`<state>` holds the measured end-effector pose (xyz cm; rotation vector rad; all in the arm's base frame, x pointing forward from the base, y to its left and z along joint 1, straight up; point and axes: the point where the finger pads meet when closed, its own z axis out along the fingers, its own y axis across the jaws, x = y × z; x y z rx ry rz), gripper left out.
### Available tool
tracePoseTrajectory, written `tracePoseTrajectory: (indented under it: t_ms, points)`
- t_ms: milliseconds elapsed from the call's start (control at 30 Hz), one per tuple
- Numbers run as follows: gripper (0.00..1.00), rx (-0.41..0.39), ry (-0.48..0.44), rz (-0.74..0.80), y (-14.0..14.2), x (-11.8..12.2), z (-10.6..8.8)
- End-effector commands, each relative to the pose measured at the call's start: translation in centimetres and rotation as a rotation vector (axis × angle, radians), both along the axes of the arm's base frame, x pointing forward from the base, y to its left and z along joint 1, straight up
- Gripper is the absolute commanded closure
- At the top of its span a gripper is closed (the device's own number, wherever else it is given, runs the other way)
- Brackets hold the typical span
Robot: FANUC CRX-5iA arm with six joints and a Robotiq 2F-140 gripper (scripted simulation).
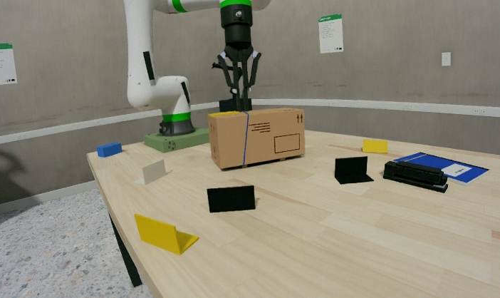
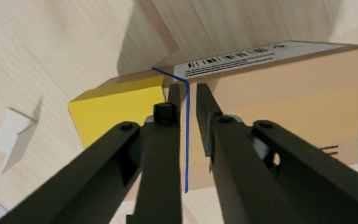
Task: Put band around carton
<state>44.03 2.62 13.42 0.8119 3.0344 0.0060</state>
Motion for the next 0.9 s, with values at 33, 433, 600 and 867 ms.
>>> tracePoseTrajectory:
  t_ms: [33, 433, 600, 867]
  points:
    - [0.82, 0.000, -0.002, 0.000, -0.01, 0.06, 0.03]
    - [0.82, 0.000, -0.002, 0.000, -0.01, 0.06, -0.12]
    - [0.82, 0.000, -0.002, 0.000, -0.01, 0.06, -0.16]
    - [0.82, 0.000, -0.002, 0.000, -0.01, 0.06, -0.19]
